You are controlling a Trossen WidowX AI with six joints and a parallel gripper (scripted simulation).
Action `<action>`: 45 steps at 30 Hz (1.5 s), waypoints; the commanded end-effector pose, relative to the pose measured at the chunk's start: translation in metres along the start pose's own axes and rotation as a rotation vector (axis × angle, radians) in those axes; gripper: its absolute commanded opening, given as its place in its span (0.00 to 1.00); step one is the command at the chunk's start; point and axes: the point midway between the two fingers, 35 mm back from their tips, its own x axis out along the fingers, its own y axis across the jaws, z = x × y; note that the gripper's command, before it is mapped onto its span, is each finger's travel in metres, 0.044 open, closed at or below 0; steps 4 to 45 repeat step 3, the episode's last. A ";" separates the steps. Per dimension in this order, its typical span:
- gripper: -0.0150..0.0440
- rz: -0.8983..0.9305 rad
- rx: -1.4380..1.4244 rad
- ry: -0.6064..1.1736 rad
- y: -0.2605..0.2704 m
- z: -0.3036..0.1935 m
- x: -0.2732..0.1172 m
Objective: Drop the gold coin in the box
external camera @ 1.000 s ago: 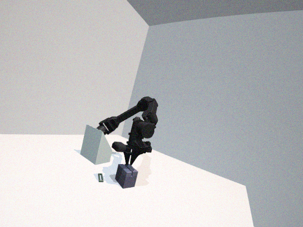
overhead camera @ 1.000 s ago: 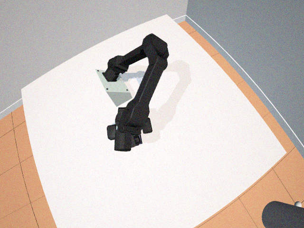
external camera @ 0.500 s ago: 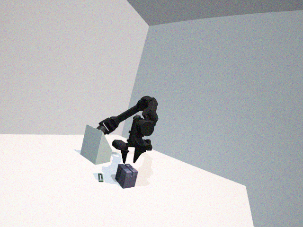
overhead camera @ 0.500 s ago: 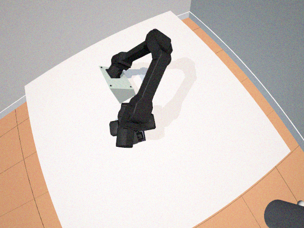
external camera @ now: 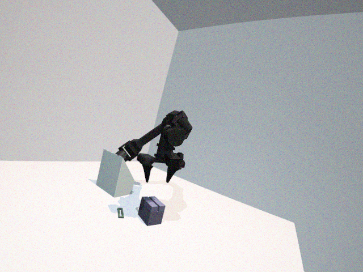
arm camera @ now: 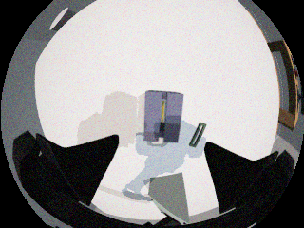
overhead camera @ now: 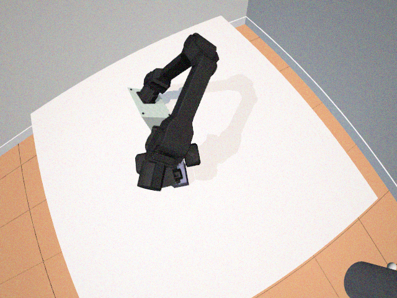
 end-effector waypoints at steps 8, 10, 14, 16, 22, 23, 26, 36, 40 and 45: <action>1.00 -0.005 -0.008 0.007 0.001 -0.001 0.000; 1.00 -0.005 -0.008 0.007 0.001 -0.001 0.000; 1.00 -0.005 -0.008 0.007 0.001 -0.001 0.000; 1.00 -0.005 -0.008 0.007 0.001 -0.001 0.000; 1.00 -0.005 -0.008 0.007 0.001 -0.001 0.000; 1.00 -0.005 -0.008 0.007 0.001 -0.001 0.000; 1.00 -0.005 -0.008 0.007 0.001 -0.001 0.000; 1.00 -0.005 -0.008 0.007 0.001 -0.001 0.000; 1.00 -0.005 -0.008 0.007 0.001 -0.001 0.000; 1.00 -0.005 -0.008 0.007 0.001 -0.001 0.000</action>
